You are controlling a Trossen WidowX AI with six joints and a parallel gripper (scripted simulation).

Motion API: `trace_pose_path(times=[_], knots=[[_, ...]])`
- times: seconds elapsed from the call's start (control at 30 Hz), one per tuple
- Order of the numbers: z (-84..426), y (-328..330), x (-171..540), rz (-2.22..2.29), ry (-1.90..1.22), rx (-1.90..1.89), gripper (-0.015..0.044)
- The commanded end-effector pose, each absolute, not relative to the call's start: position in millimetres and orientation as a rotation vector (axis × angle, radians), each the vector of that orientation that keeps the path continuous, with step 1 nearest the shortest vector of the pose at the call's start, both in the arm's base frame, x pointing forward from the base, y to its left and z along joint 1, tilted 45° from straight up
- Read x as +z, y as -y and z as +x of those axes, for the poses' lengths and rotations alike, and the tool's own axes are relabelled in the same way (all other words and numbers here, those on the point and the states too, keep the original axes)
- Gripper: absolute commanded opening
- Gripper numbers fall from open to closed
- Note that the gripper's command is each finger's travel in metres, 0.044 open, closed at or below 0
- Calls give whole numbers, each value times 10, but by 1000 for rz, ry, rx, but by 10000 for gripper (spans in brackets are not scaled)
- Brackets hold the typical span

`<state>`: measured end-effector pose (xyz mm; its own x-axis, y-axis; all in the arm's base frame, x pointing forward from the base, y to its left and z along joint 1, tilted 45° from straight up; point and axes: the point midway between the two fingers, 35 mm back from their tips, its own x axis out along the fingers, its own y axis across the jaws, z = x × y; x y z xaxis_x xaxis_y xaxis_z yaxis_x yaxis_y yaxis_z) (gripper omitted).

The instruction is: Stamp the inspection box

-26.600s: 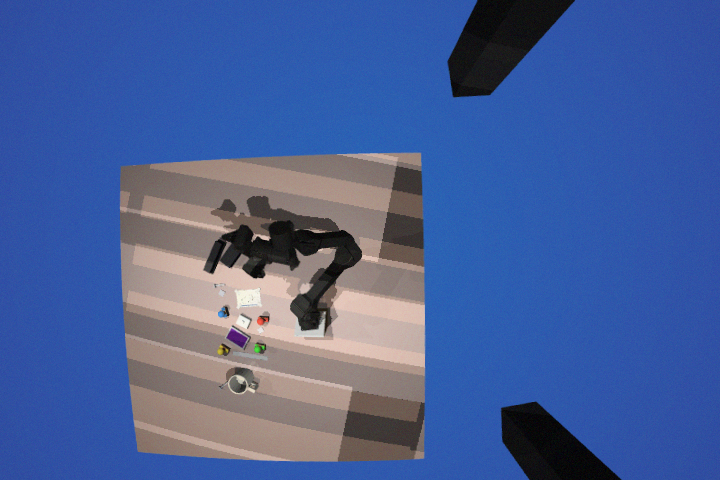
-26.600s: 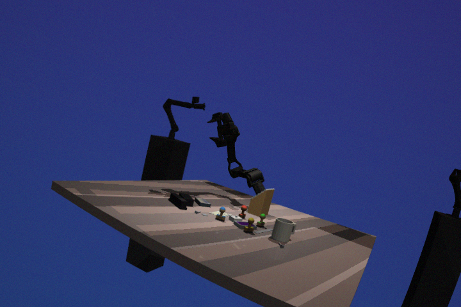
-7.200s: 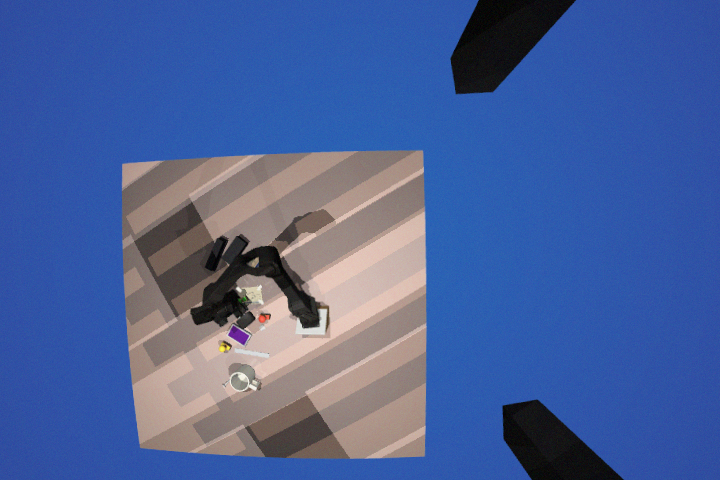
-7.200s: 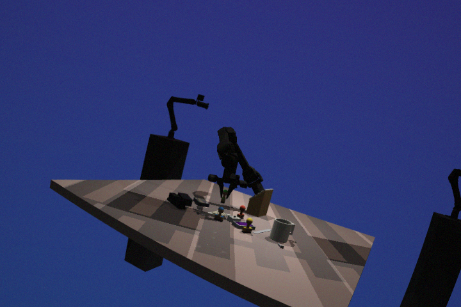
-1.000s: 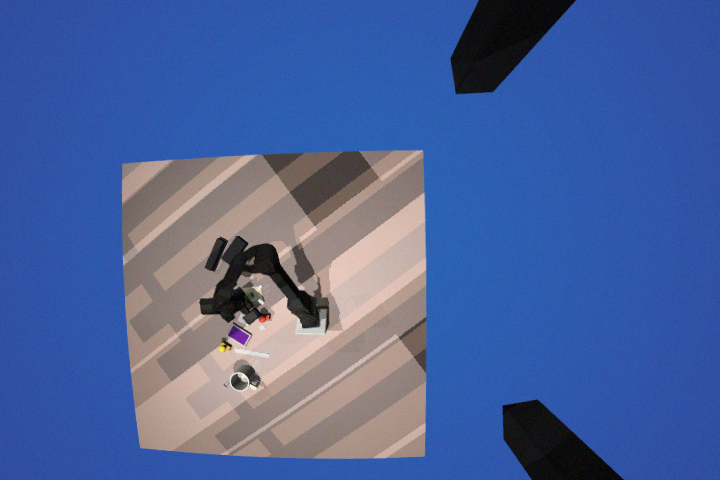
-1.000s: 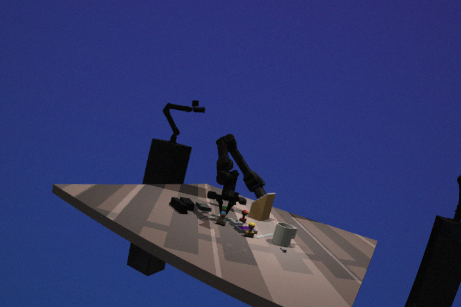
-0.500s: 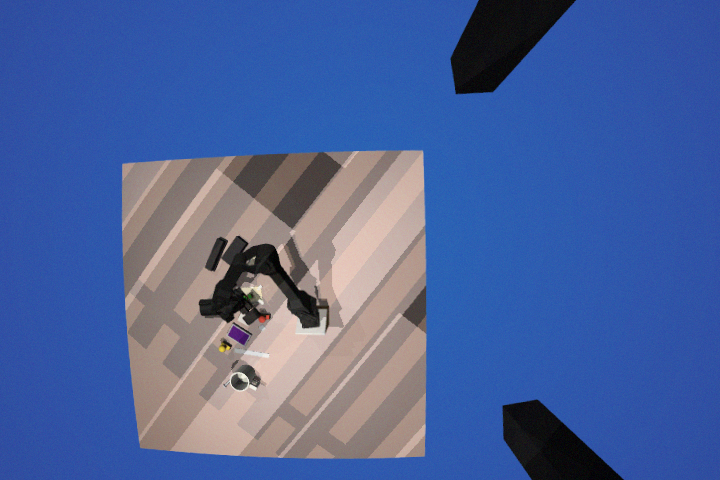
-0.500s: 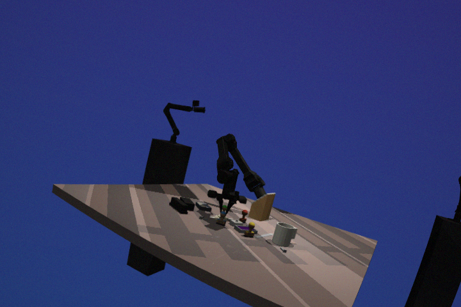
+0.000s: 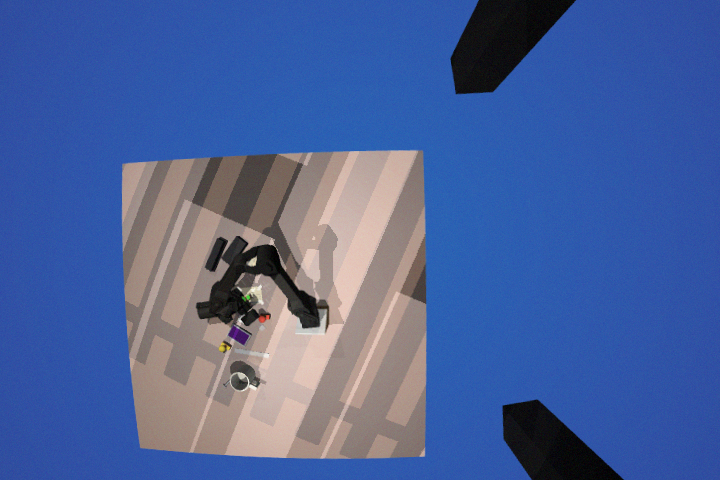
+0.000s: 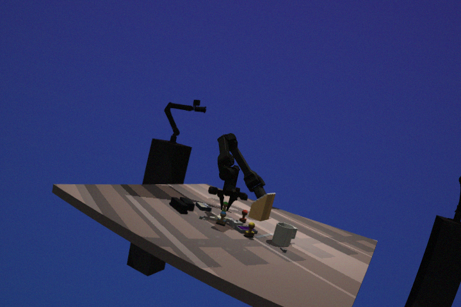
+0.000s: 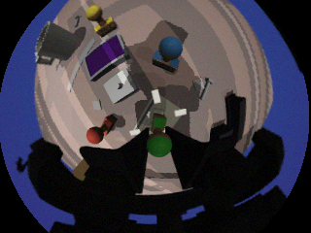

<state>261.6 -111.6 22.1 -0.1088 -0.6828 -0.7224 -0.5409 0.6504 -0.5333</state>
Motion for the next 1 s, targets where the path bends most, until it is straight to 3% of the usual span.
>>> trace_pose_path(times=[0.0,0.97], knots=[[2634,1071,265,-980,-1771,-161,0],[2703,617,382,-974,-1766,-151,0]])
